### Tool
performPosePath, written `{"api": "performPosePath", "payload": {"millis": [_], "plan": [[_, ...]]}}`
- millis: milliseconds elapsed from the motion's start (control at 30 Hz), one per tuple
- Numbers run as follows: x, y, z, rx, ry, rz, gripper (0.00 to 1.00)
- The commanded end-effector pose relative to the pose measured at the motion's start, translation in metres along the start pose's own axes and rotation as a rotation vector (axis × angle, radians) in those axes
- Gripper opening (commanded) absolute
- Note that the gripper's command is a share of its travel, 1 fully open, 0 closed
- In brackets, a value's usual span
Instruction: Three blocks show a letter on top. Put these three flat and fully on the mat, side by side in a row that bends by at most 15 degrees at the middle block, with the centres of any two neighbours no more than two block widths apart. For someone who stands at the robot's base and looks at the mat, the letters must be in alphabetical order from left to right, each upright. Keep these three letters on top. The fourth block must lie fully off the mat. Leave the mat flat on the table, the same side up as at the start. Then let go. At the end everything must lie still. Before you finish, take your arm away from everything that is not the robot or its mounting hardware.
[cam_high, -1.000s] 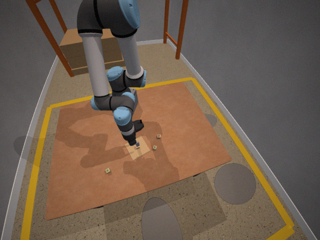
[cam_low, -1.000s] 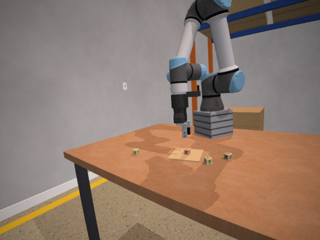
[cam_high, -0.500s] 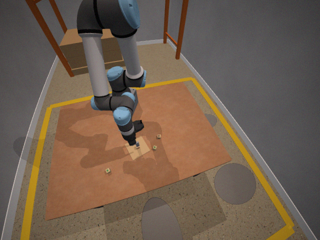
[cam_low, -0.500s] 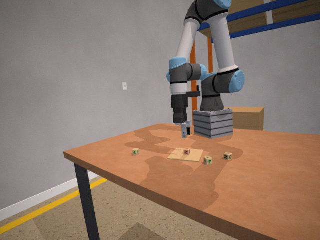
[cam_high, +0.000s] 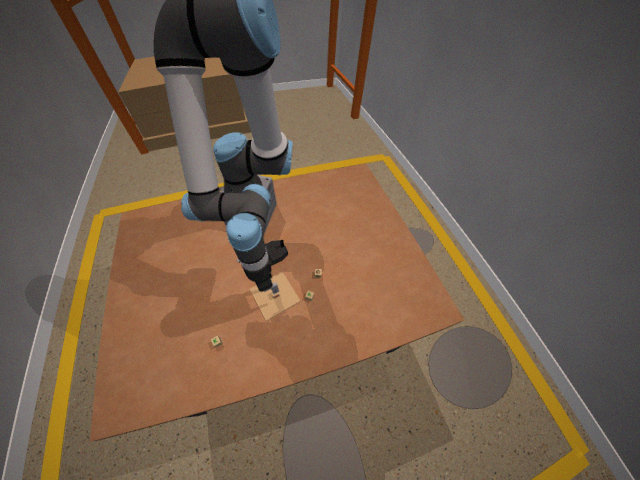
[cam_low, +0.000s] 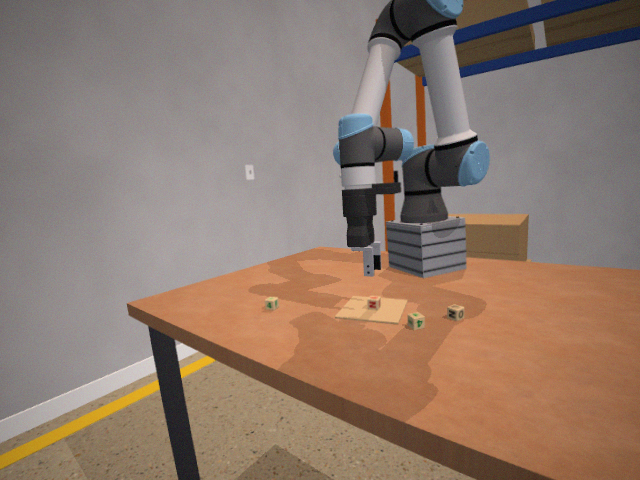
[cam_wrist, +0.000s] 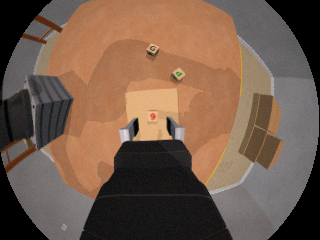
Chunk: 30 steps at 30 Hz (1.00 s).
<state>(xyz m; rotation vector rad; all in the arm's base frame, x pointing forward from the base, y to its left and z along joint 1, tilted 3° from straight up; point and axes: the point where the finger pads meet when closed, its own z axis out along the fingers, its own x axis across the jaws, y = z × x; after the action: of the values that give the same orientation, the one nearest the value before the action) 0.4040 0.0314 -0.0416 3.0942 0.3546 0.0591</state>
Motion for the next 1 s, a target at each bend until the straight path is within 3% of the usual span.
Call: {"api": "performPosePath", "payload": {"millis": [0, 967], "plan": [[0.0004, 0.0002, -0.0003, -0.001, 0.001, 0.000, 1.00], [0.0004, 0.0001, 0.0074, -0.001, 0.001, 0.000, 1.00]]}}
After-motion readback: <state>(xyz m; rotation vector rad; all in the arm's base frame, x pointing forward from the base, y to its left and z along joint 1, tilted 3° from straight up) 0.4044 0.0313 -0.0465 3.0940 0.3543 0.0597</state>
